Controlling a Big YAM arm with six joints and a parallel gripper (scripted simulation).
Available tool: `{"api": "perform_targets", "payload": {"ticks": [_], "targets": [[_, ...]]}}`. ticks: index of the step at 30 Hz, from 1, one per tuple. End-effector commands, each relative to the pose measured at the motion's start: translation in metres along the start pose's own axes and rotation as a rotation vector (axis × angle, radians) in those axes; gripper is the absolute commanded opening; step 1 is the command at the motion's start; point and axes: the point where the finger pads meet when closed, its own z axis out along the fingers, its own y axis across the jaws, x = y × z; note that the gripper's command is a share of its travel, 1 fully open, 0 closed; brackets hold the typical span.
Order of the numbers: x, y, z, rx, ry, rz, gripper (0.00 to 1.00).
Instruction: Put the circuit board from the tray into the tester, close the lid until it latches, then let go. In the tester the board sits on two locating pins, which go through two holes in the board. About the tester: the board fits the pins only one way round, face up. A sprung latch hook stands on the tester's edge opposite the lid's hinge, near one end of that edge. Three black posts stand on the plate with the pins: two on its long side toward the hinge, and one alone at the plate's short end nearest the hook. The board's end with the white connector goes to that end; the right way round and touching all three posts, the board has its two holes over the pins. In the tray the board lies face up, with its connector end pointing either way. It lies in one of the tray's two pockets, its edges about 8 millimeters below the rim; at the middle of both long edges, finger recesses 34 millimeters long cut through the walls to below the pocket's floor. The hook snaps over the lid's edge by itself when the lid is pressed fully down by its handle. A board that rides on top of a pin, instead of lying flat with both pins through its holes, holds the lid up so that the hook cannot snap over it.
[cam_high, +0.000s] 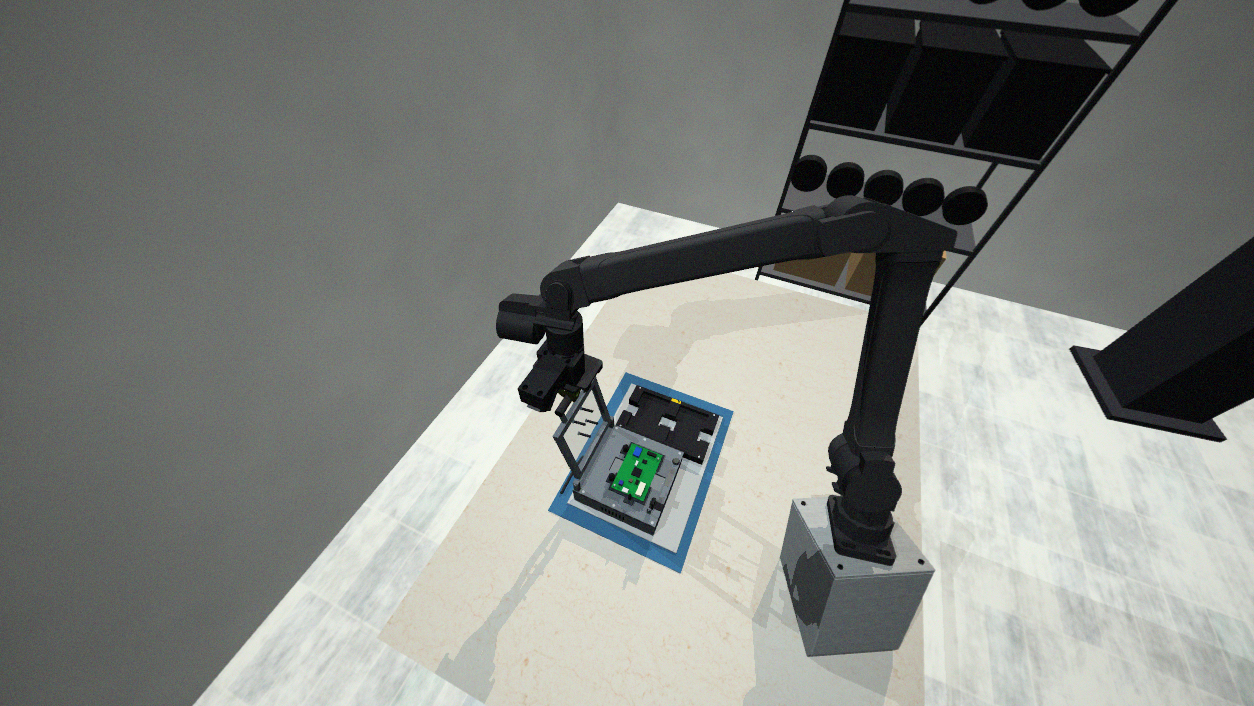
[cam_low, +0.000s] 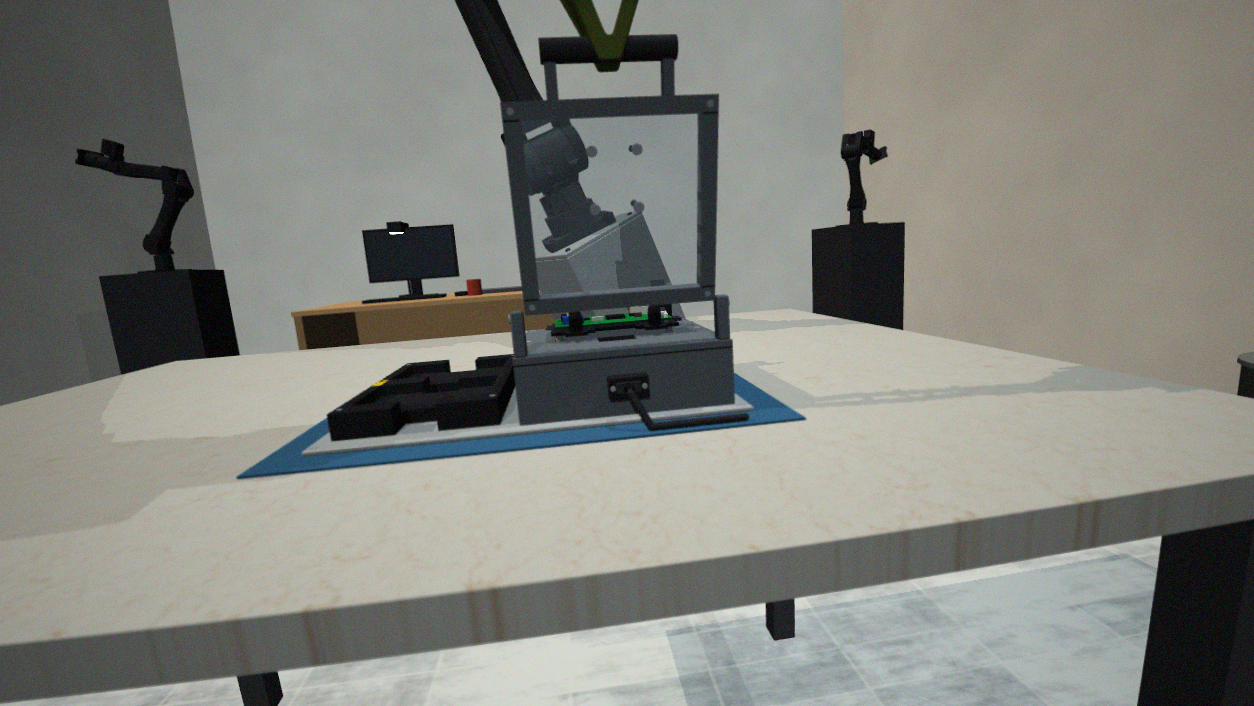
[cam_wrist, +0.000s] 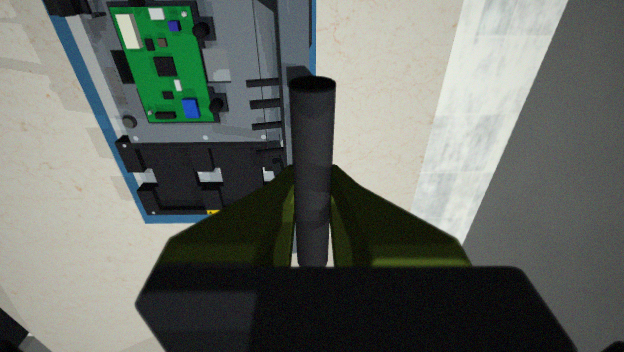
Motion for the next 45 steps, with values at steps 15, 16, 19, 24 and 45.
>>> {"api": "perform_targets", "payload": {"ticks": [15,16,19,24,45], "targets": [[0.006,0.020,-0.016,0.007,0.006,0.014,0.00],[0.006,0.021,-0.016,0.007,0.006,0.013,0.00],[0.006,0.022,-0.016,0.007,0.006,0.013,0.00],[0.006,0.028,-0.016,0.007,0.006,0.014,0.00],[0.007,0.053,-0.015,0.005,0.006,0.015,0.00]]}}
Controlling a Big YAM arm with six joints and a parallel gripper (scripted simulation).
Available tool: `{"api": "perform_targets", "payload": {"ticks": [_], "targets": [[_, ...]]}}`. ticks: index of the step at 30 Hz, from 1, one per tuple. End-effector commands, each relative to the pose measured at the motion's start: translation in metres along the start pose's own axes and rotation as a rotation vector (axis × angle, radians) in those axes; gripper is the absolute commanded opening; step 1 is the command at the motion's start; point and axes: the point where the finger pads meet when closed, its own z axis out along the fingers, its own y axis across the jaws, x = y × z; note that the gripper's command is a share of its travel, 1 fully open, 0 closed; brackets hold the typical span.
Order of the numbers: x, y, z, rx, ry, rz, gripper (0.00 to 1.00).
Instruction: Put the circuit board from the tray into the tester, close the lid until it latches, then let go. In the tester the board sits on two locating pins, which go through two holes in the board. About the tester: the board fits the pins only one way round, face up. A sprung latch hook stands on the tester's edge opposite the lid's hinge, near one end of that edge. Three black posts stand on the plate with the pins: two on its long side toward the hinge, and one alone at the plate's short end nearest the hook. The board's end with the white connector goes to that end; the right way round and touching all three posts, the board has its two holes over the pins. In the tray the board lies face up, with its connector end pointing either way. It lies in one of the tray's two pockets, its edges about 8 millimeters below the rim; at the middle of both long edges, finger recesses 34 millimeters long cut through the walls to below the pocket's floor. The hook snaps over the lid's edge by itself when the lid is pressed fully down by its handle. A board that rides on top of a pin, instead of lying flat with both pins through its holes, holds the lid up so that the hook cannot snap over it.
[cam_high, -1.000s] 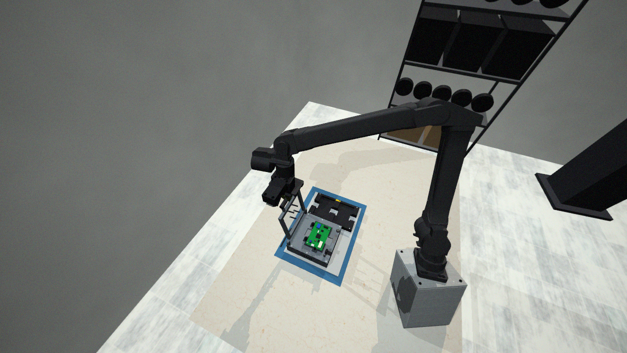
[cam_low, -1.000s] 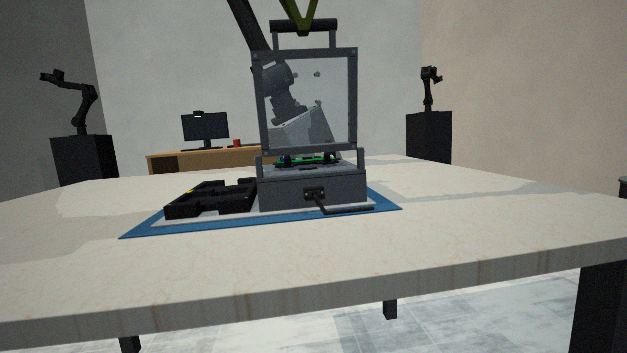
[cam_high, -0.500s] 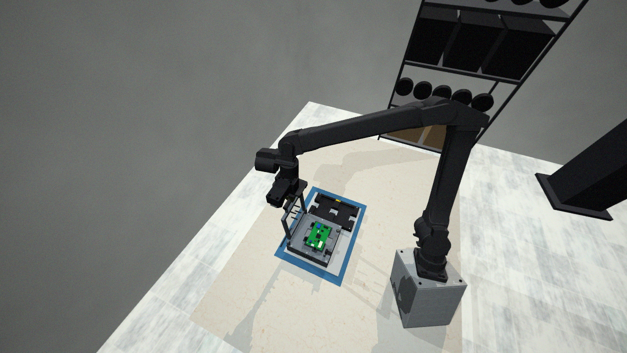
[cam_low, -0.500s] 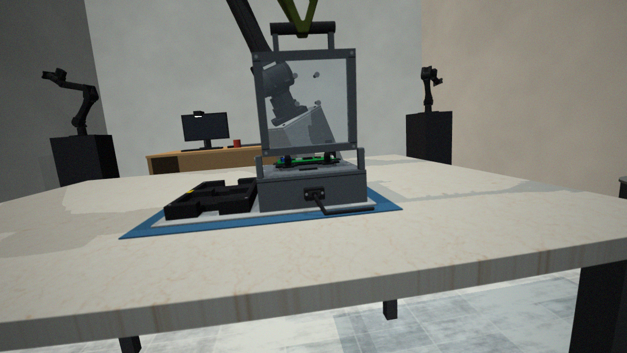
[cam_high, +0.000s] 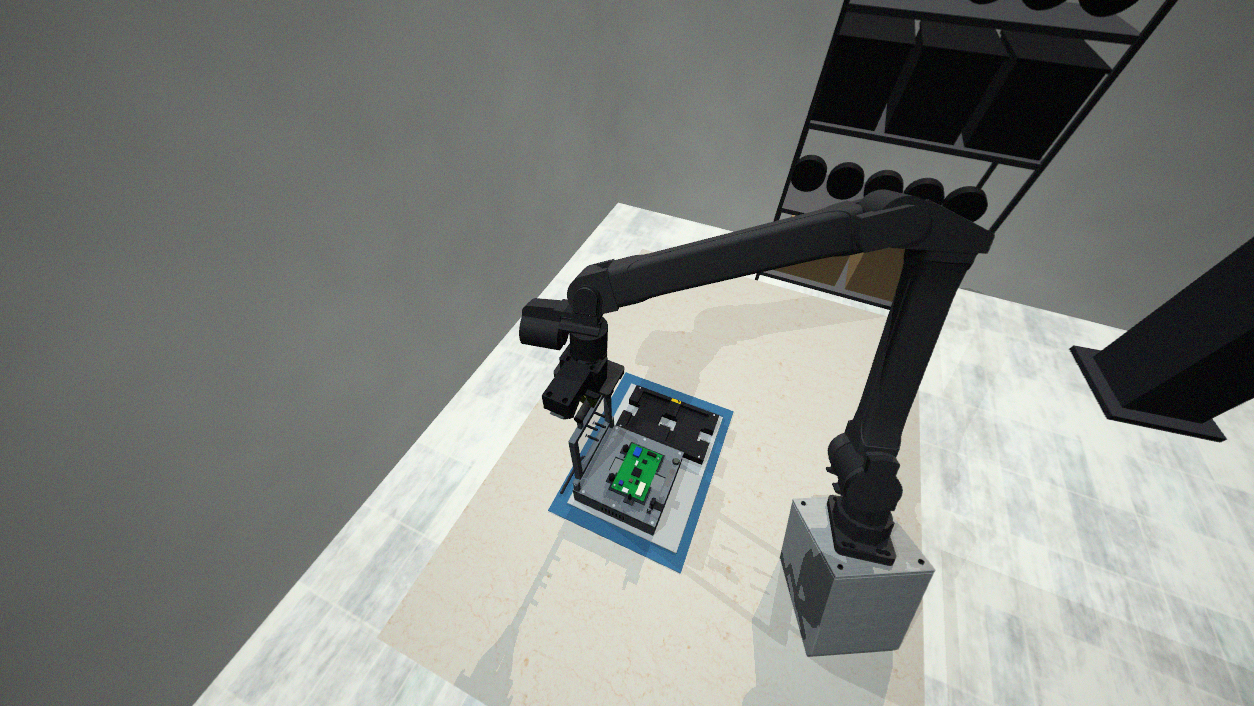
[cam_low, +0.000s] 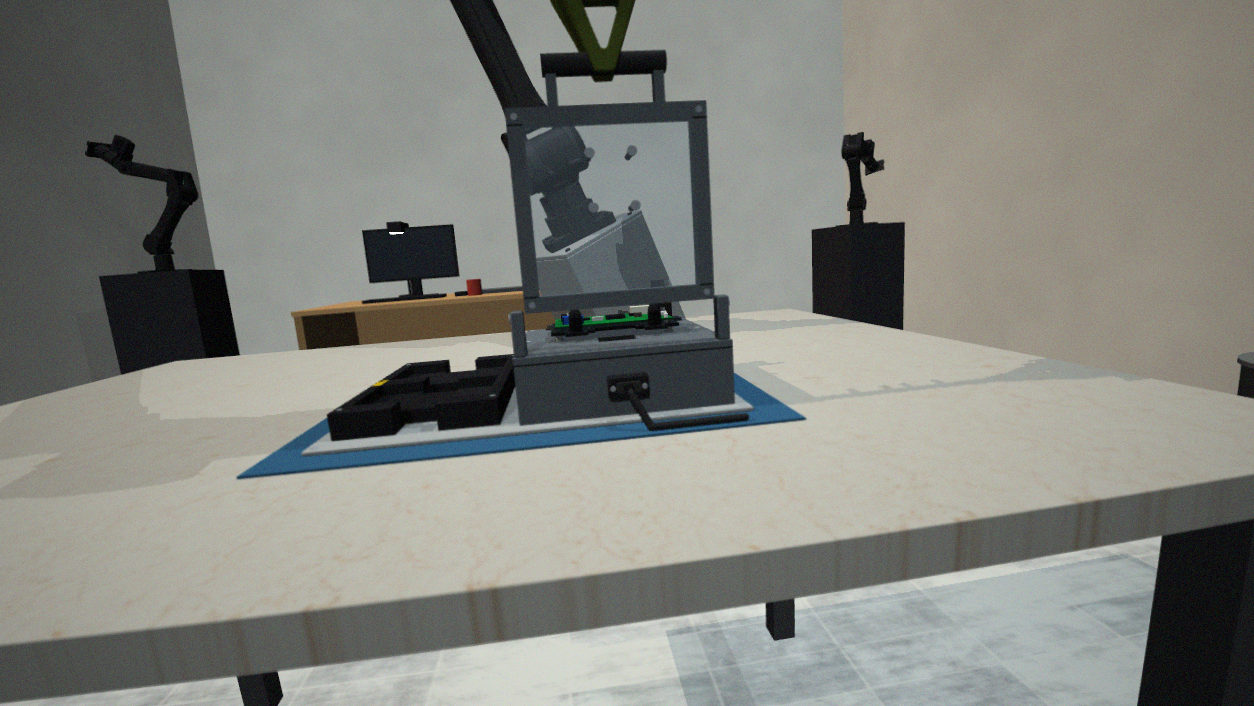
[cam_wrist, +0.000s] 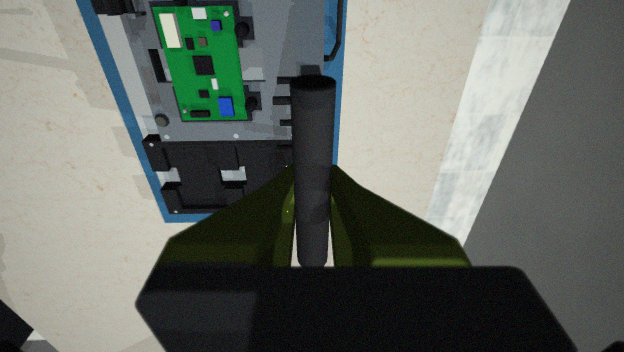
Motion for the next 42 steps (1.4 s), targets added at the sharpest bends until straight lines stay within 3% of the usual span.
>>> {"api": "perform_targets", "payload": {"ticks": [1,42], "targets": [[0.007,0.015,-0.009,-0.009,0.010,0.018,0.00],[0.010,0.073,0.009,-0.019,0.014,0.026,0.00]]}}
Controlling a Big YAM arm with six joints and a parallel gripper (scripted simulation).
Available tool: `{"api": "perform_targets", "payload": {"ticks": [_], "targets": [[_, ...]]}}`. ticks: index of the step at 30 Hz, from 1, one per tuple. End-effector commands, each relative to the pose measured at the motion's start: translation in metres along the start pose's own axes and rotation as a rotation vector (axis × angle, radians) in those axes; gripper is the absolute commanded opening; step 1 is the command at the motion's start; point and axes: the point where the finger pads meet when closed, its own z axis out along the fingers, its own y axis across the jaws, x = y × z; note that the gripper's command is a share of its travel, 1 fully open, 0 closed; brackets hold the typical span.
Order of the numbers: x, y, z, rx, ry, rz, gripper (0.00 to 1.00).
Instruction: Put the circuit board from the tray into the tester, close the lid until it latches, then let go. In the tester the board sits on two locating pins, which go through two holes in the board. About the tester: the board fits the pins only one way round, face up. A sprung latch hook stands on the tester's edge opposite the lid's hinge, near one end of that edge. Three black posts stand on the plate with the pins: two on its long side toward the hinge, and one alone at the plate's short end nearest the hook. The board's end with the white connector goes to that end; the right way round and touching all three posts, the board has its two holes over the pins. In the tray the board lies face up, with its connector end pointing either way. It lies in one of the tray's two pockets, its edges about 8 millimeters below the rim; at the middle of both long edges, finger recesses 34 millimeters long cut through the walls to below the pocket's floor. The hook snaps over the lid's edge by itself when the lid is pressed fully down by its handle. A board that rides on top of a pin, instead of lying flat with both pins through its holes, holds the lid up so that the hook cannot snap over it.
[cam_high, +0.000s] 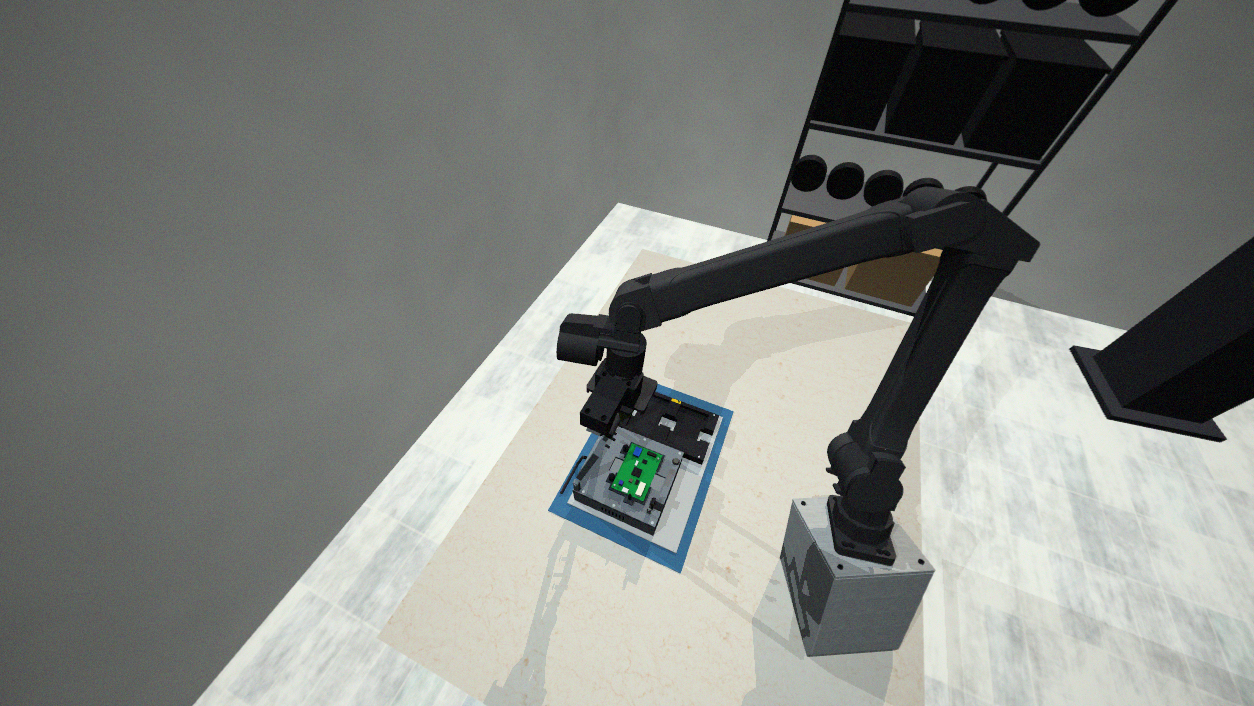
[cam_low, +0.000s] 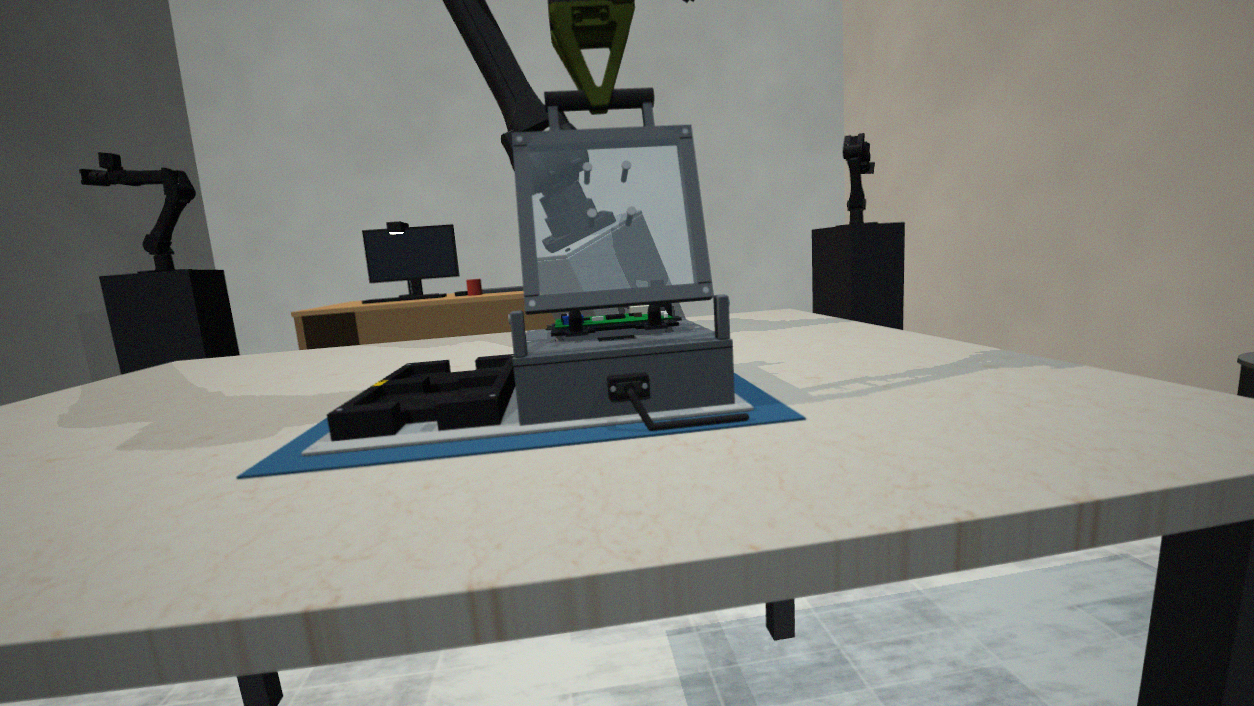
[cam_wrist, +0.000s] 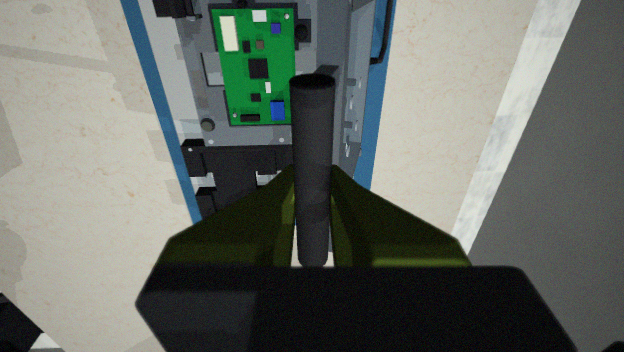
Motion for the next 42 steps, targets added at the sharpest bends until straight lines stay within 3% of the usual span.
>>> {"api": "perform_targets", "payload": {"ticks": [1,42], "targets": [[0.009,0.017,0.005,-0.037,0.023,0.020,0.00],[0.007,0.077,0.055,-0.043,0.025,0.020,0.00]]}}
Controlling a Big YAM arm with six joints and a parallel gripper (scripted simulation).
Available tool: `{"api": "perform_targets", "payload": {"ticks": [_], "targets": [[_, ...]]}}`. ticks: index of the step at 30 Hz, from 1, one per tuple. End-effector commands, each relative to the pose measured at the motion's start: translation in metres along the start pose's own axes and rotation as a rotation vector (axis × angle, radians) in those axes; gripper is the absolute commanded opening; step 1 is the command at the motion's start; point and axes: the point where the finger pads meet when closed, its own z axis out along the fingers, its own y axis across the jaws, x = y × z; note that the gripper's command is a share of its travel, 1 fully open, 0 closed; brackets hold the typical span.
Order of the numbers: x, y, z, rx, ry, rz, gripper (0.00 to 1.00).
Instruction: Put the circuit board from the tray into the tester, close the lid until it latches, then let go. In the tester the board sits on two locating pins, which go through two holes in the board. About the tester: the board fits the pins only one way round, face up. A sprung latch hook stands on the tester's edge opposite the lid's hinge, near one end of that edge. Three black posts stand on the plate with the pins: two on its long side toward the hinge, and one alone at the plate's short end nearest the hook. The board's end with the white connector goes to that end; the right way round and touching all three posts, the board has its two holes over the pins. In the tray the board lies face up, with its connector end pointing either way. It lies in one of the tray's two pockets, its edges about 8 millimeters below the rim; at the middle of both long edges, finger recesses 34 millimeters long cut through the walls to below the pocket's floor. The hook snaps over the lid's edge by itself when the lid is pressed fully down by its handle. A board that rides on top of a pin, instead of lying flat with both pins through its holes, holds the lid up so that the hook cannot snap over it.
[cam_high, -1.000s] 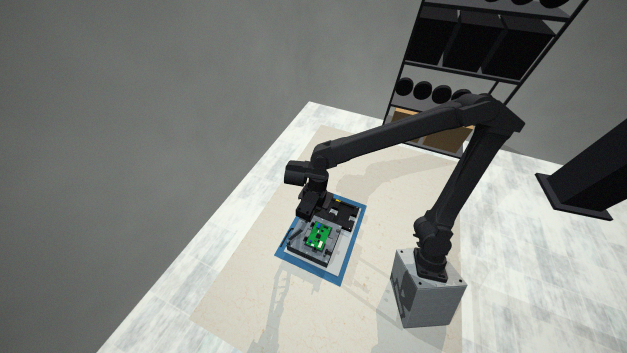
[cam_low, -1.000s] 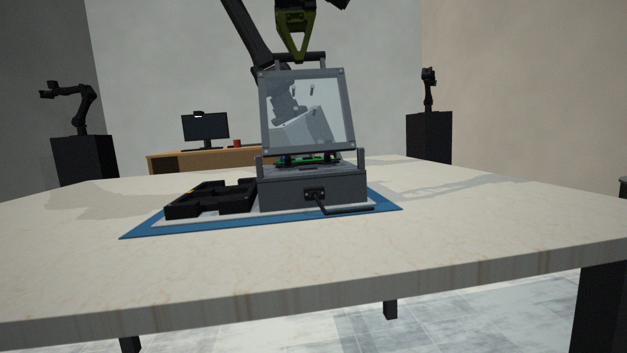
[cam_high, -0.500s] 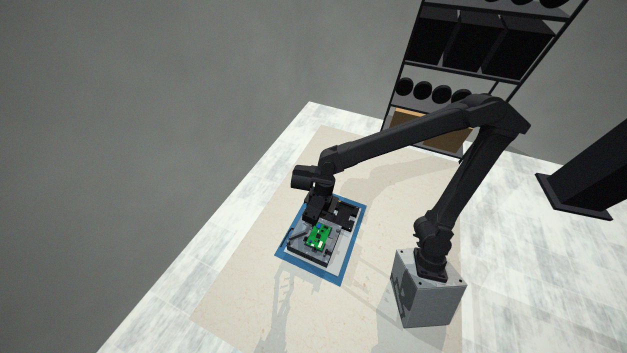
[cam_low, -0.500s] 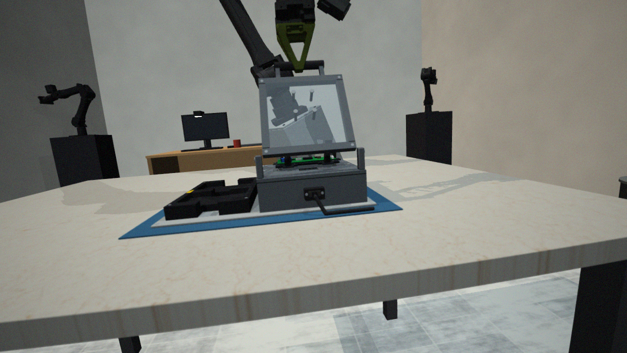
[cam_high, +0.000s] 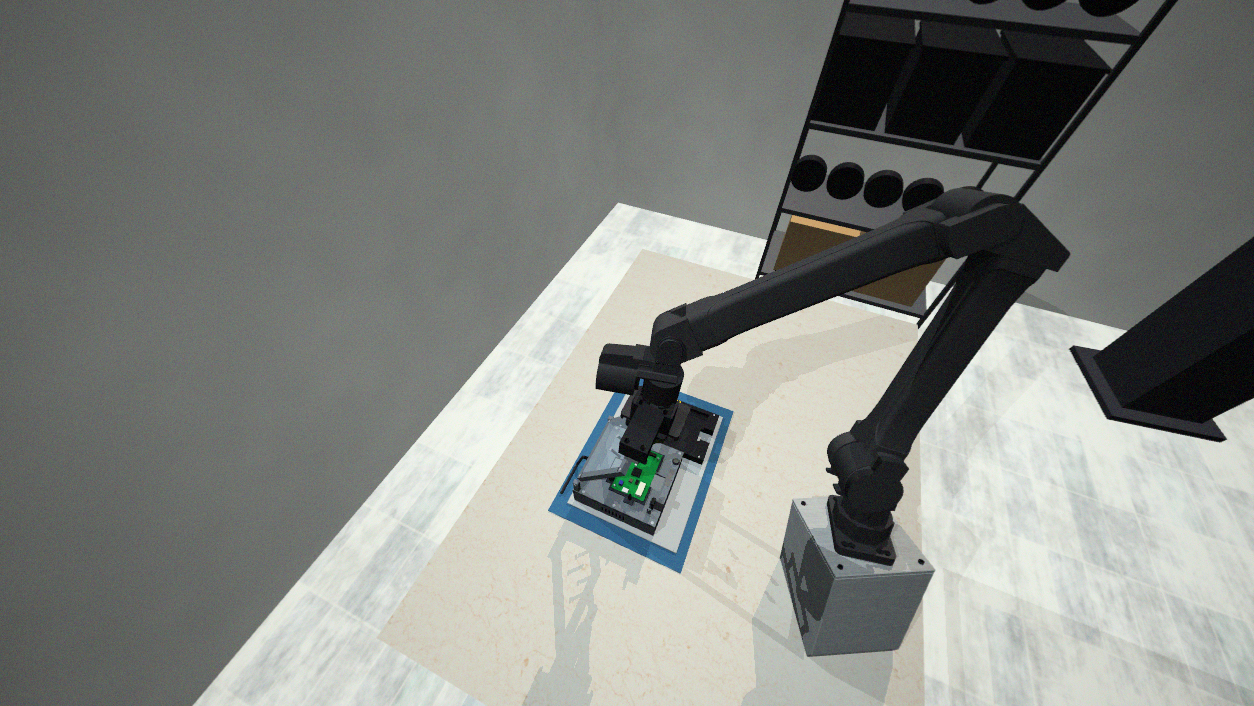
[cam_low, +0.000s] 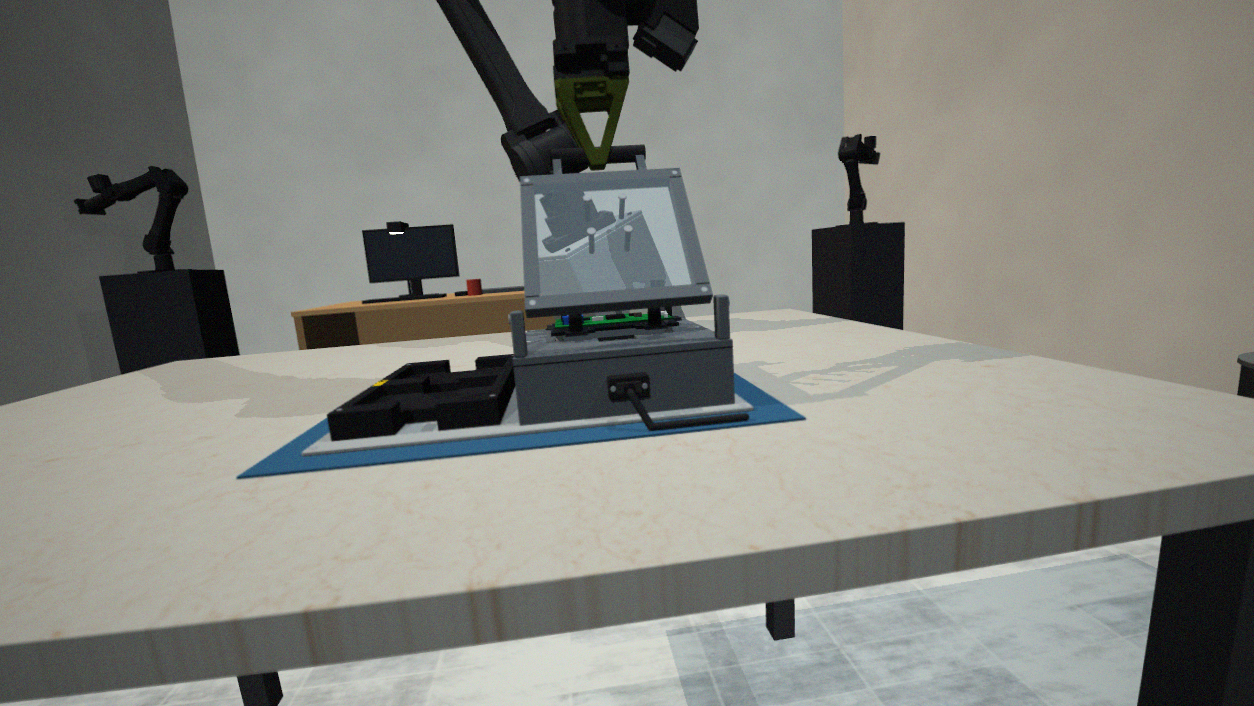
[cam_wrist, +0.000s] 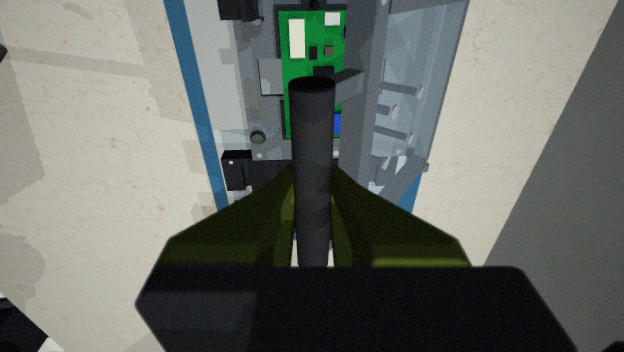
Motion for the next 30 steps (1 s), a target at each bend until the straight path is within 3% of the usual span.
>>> {"api": "perform_targets", "payload": {"ticks": [1,30], "targets": [[0.006,0.016,0.022,-0.045,0.020,0.016,0.00],[0.006,0.050,0.067,-0.047,0.016,-0.003,0.00]]}}
